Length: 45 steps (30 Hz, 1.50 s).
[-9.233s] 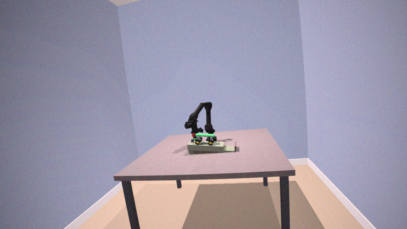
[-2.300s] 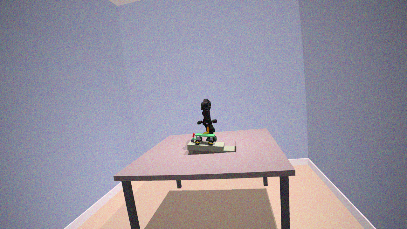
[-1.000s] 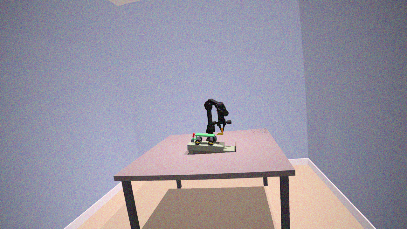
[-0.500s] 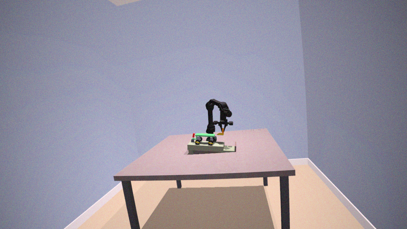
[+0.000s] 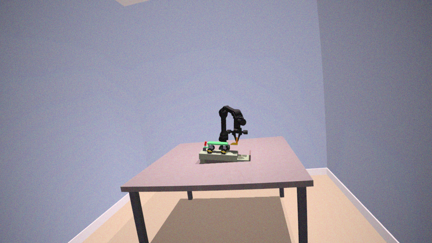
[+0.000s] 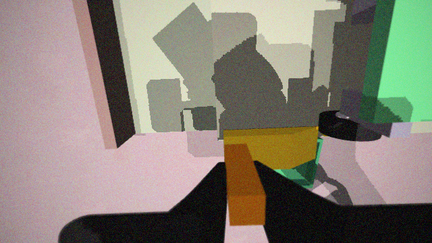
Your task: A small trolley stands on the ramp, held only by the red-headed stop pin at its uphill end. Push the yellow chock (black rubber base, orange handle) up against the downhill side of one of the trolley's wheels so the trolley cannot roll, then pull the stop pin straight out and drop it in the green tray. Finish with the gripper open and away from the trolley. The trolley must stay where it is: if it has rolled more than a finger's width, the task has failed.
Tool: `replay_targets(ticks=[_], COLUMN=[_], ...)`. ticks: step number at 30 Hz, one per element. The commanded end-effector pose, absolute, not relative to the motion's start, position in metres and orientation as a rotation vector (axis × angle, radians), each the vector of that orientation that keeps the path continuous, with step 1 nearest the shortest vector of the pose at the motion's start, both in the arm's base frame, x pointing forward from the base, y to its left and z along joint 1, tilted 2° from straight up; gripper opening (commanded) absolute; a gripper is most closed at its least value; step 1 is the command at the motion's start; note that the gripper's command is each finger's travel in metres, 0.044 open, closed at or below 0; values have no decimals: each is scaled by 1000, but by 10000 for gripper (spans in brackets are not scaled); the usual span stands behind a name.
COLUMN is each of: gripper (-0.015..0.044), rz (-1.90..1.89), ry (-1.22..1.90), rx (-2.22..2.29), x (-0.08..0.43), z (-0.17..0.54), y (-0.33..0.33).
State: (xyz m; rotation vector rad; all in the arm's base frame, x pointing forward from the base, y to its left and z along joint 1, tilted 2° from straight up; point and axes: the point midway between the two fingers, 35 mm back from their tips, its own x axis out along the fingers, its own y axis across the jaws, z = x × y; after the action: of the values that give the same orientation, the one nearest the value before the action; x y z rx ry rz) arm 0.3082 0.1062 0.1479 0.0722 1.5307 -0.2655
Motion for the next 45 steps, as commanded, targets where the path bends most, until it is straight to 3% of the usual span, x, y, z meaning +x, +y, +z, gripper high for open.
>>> replay_targets(ticks=[1, 23, 45], gripper=[0, 0, 0], rz=[-269, -269, -270], ry=[1537, 1537, 1537], rx=[63, 62, 61], x=[308, 309, 309], z=[135, 90, 97], y=[104, 97, 81])
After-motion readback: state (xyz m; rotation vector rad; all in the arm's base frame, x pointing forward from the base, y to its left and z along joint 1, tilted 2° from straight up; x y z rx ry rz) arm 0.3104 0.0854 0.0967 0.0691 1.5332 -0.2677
